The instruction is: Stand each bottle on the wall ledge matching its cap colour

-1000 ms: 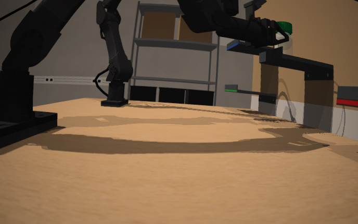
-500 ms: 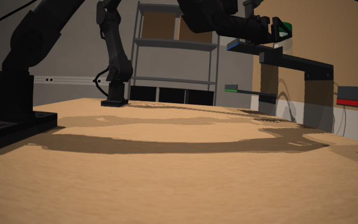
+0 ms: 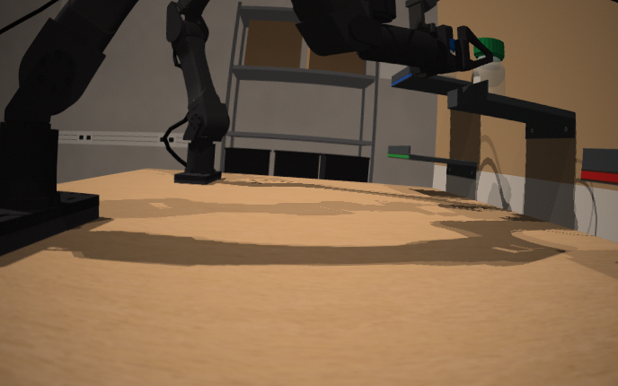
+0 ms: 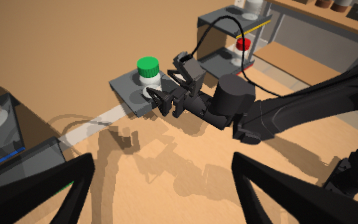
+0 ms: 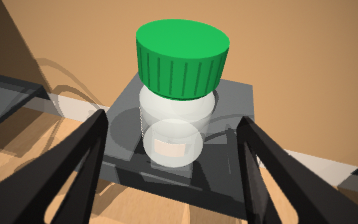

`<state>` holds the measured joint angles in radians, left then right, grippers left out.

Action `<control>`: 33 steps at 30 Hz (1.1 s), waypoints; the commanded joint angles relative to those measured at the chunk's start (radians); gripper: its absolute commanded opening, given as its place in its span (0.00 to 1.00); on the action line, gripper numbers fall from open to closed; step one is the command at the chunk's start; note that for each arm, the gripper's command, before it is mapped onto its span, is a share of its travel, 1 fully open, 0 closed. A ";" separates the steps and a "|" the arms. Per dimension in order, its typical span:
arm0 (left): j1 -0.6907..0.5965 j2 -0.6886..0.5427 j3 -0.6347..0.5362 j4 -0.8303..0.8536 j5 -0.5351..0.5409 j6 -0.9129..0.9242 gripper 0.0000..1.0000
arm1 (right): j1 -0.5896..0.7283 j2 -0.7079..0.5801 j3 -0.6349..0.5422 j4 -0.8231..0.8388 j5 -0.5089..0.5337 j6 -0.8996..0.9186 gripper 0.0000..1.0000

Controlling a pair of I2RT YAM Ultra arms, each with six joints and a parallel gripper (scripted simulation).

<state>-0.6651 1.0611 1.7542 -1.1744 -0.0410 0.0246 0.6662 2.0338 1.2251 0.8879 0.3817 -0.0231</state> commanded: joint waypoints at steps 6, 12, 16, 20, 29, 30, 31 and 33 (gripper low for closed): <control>0.004 0.007 0.012 -0.005 0.002 0.002 1.00 | 0.048 -0.135 -0.160 0.078 0.050 -0.011 0.88; 0.004 0.007 0.012 -0.005 0.002 0.002 1.00 | 0.093 -0.262 -0.357 0.143 0.104 -0.005 0.88; 0.004 0.007 0.012 -0.005 0.002 0.002 1.00 | 0.089 -0.255 -0.348 0.130 0.095 -0.005 0.88; 0.010 0.016 0.010 0.035 -0.023 -0.012 1.00 | 0.087 -0.265 -0.349 0.120 0.094 -0.003 0.88; -0.075 0.090 -0.172 0.413 -0.279 -0.122 1.00 | -0.009 -0.483 -0.443 -0.135 0.031 0.011 0.88; -0.090 0.106 -0.204 0.460 -0.314 -0.138 1.00 | -0.035 -0.520 -0.456 -0.182 0.018 0.013 0.88; -0.104 0.122 -0.235 0.505 -0.347 -0.153 1.00 | -0.062 -0.560 -0.466 -0.229 0.003 0.016 0.88; -0.130 0.154 -0.289 0.591 -0.410 -0.179 1.00 | -0.121 -0.653 -0.455 -0.317 -0.031 0.017 0.88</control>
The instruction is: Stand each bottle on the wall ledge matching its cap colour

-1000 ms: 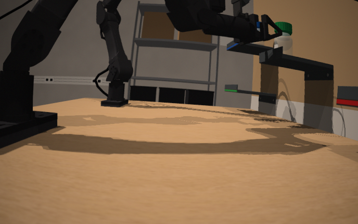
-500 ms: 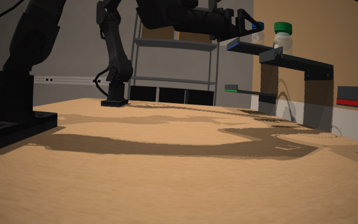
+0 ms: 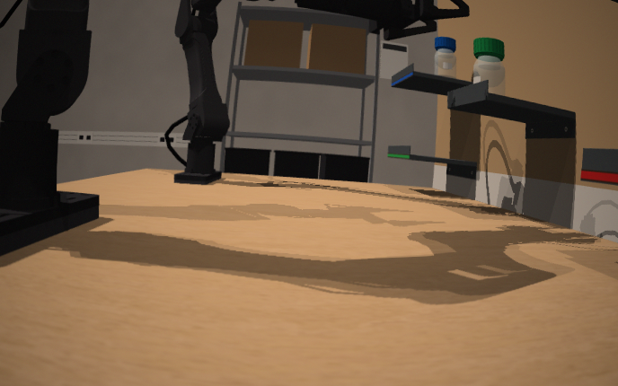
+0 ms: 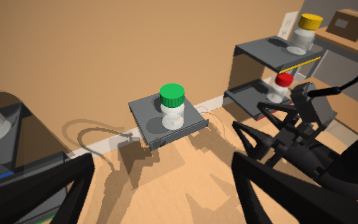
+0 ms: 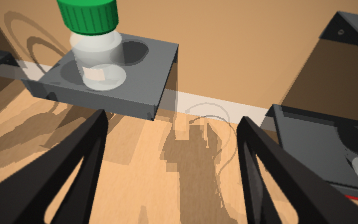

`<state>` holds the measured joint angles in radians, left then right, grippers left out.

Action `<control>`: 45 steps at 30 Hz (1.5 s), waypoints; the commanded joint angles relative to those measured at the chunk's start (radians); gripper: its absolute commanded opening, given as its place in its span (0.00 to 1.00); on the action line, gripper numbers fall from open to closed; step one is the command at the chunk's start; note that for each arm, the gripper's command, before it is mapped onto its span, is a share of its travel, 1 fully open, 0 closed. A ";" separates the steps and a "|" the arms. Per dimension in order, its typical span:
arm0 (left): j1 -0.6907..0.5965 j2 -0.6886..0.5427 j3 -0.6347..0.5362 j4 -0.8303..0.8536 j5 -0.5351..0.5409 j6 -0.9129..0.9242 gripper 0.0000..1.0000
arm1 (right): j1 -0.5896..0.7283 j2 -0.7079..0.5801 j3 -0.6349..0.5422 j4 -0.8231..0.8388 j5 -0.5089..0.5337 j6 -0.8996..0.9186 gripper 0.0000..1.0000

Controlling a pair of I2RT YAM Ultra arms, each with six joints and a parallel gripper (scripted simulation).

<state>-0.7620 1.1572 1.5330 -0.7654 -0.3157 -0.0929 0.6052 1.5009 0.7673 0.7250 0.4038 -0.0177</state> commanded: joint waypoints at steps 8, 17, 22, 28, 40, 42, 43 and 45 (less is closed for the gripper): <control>-0.098 0.150 -0.212 0.410 -0.294 -0.115 1.00 | -0.278 -0.399 0.063 -0.444 -0.190 0.023 0.88; -0.118 0.168 -0.276 0.481 -0.321 -0.090 1.00 | -0.516 -0.473 0.223 -0.675 -0.358 0.023 0.88; -0.118 0.169 -0.267 0.486 -0.321 -0.088 1.00 | -0.577 -0.470 0.269 -0.716 -0.399 0.018 0.88; -0.118 0.169 -0.267 0.487 -0.321 -0.087 1.00 | -0.610 -0.468 0.295 -0.716 -0.402 0.015 0.88; -0.112 0.173 -0.277 0.539 -0.315 -0.071 0.81 | -0.612 -0.457 0.297 -0.711 -0.460 0.029 0.88; -0.101 0.183 -0.291 0.596 -0.298 -0.059 0.81 | -0.618 -0.444 0.299 -0.703 -0.531 0.036 0.88; -0.096 0.189 -0.303 0.636 -0.291 -0.051 0.81 | -0.625 -0.441 0.302 -0.687 -0.582 0.039 0.88; -0.082 0.206 -0.337 0.728 -0.276 -0.035 0.81 | -0.646 -0.429 0.308 -0.677 -0.702 0.049 0.88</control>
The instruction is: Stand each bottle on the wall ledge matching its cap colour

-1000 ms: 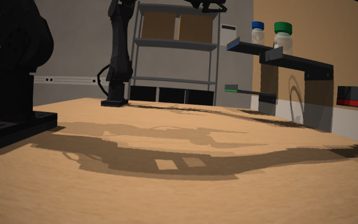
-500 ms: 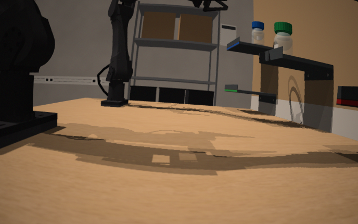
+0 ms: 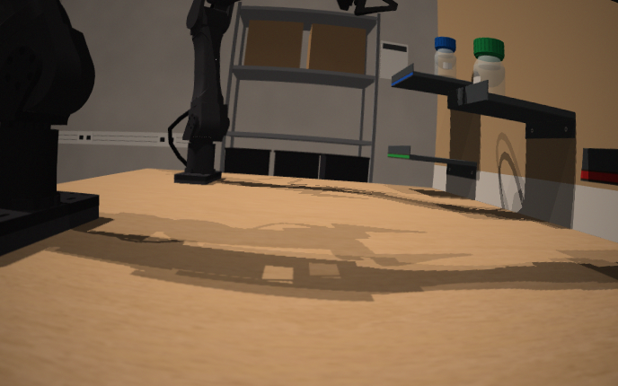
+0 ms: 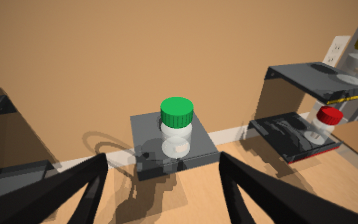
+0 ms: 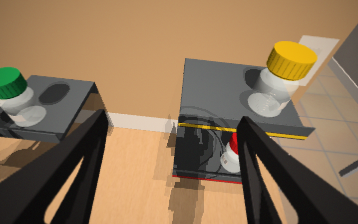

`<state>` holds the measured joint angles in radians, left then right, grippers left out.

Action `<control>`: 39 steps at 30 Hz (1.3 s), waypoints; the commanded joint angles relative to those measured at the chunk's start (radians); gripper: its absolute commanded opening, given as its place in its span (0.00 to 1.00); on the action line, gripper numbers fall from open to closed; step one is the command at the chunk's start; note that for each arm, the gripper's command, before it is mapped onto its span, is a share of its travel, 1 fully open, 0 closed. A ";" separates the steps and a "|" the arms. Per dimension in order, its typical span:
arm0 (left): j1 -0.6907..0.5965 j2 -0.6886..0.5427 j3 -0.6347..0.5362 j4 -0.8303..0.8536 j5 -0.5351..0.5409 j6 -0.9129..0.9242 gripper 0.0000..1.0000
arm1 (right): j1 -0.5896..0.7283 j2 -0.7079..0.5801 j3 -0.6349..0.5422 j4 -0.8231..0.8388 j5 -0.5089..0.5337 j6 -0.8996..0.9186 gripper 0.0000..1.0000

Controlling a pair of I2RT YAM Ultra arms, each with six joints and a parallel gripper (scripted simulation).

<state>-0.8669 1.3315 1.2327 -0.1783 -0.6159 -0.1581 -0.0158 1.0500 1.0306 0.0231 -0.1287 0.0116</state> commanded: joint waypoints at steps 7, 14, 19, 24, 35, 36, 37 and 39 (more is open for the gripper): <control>0.071 0.121 -0.147 0.420 0.071 0.079 0.81 | -0.119 0.085 0.080 0.060 -0.527 0.052 0.88; 0.097 0.201 -0.190 0.612 0.102 0.111 0.81 | -0.178 0.137 0.109 0.088 -0.779 0.070 0.88; 0.127 0.315 -0.216 0.795 0.136 0.134 0.81 | -0.248 0.186 0.137 0.106 -1.033 0.085 0.88; 0.148 0.424 -0.205 0.939 0.160 0.154 0.81 | -0.299 0.237 0.168 0.122 -1.224 0.095 0.88; 0.163 0.516 -0.181 0.994 0.164 0.158 0.81 | -0.330 0.285 0.194 0.139 -1.303 0.108 0.88; 0.163 0.516 -0.181 0.994 0.164 0.158 0.81 | -0.330 0.285 0.193 0.141 -1.303 0.109 0.88; 0.163 0.511 -0.181 0.994 0.164 0.158 0.81 | -0.328 0.285 0.193 0.142 -1.303 0.110 0.88; 0.163 0.507 -0.181 0.994 0.164 0.158 0.81 | -0.328 0.285 0.192 0.145 -1.304 0.112 0.88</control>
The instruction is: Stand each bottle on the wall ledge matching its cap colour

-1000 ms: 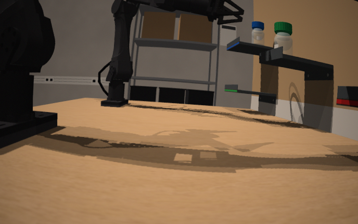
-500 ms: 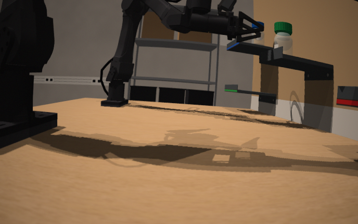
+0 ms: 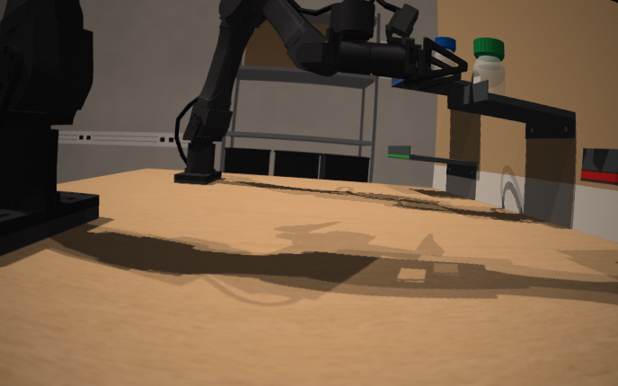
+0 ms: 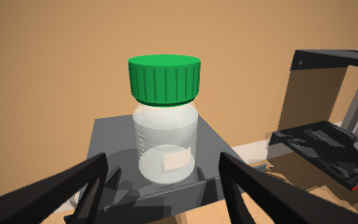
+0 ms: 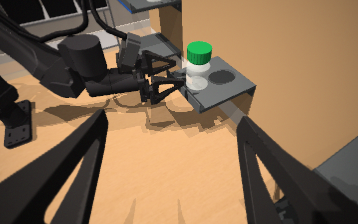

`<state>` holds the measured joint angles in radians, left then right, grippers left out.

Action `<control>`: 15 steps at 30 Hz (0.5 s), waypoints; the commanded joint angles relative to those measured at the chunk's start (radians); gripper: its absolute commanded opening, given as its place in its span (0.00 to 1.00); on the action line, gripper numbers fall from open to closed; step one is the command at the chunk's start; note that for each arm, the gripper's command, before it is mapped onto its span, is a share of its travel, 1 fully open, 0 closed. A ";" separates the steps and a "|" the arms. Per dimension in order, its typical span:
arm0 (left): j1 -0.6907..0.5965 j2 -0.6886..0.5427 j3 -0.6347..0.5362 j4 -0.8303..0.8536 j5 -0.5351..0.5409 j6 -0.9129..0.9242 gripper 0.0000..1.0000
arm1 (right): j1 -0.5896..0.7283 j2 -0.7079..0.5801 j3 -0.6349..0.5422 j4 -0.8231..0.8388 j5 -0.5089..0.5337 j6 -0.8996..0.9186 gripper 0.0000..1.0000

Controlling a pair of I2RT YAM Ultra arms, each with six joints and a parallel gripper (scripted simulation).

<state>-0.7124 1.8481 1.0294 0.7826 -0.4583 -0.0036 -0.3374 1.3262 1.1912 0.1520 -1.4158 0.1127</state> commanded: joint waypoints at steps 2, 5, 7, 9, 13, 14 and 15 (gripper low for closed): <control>0.008 -0.009 0.023 0.034 0.006 0.004 0.81 | -0.007 0.009 0.031 0.018 -0.017 0.013 0.88; 0.008 -0.009 0.023 0.034 0.006 0.004 0.81 | -0.007 0.009 0.031 0.020 -0.017 0.014 0.88; 0.010 -0.005 0.026 0.044 0.016 0.004 0.81 | -0.007 0.009 0.030 0.023 -0.017 0.016 0.88; 0.013 0.006 0.041 0.021 0.019 0.004 0.81 | -0.007 0.009 0.030 0.024 -0.017 0.017 0.88; 0.019 0.014 0.070 -0.011 0.025 0.004 0.81 | -0.007 0.009 0.029 0.027 -0.017 0.019 0.88; 0.021 0.017 0.078 -0.017 0.027 0.004 0.81 | -0.007 0.009 0.029 0.027 -0.017 0.019 0.88; 0.023 0.021 0.086 -0.020 0.029 0.004 0.81 | -0.007 0.009 0.029 0.027 -0.017 0.020 0.88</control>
<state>-0.7033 1.8614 1.0615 0.7799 -0.4450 -0.0036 -0.3374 1.3258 1.1912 0.1684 -1.4242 0.1246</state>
